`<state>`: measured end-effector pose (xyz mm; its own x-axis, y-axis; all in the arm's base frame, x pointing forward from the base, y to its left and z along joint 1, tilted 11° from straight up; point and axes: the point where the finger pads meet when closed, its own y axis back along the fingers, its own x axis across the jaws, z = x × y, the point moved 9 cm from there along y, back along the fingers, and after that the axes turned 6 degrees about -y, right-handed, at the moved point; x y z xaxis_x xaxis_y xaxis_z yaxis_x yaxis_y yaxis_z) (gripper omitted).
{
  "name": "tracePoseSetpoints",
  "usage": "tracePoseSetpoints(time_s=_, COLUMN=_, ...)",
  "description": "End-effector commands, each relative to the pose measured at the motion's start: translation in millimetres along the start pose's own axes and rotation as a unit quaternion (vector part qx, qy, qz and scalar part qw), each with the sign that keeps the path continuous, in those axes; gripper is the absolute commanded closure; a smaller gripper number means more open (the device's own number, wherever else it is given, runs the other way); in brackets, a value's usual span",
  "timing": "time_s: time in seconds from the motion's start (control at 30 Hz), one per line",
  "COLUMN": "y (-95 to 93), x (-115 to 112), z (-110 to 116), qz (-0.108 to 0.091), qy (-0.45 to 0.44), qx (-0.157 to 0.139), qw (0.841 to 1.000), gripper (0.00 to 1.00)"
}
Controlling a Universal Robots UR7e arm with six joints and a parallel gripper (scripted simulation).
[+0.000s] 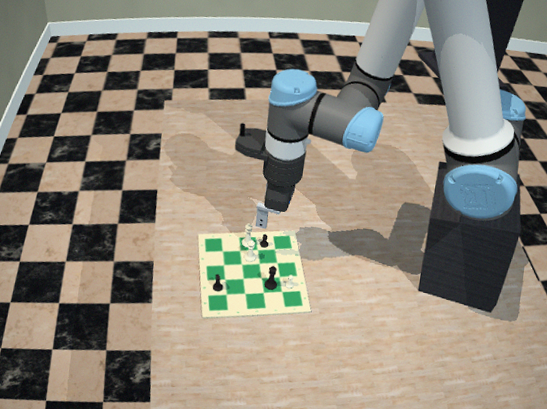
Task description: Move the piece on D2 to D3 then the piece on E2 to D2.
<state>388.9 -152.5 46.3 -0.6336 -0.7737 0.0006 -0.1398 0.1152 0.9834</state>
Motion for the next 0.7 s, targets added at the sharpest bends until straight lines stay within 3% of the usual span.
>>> tracePoseSetpoints(time_s=0.0, y=-0.7, x=3.4, z=1.9, qz=-0.005, qy=0.048, qx=0.002, qw=0.999, gripper=0.00)
tracePoseSetpoints(time_s=0.37, y=-1.2, x=4.5, z=3.1, qz=-0.005, qy=0.068, qx=0.002, qw=0.998, gripper=0.00)
tracePoseSetpoints(time_s=0.4, y=-1.2, x=4.5, z=3.1, qz=-0.005, qy=0.068, qx=0.002, qw=0.998, gripper=0.32)
tracePoseSetpoints(time_s=0.67, y=-1.2, x=4.5, z=3.1, qz=-0.005, qy=0.068, qx=0.002, qw=0.998, gripper=0.32)
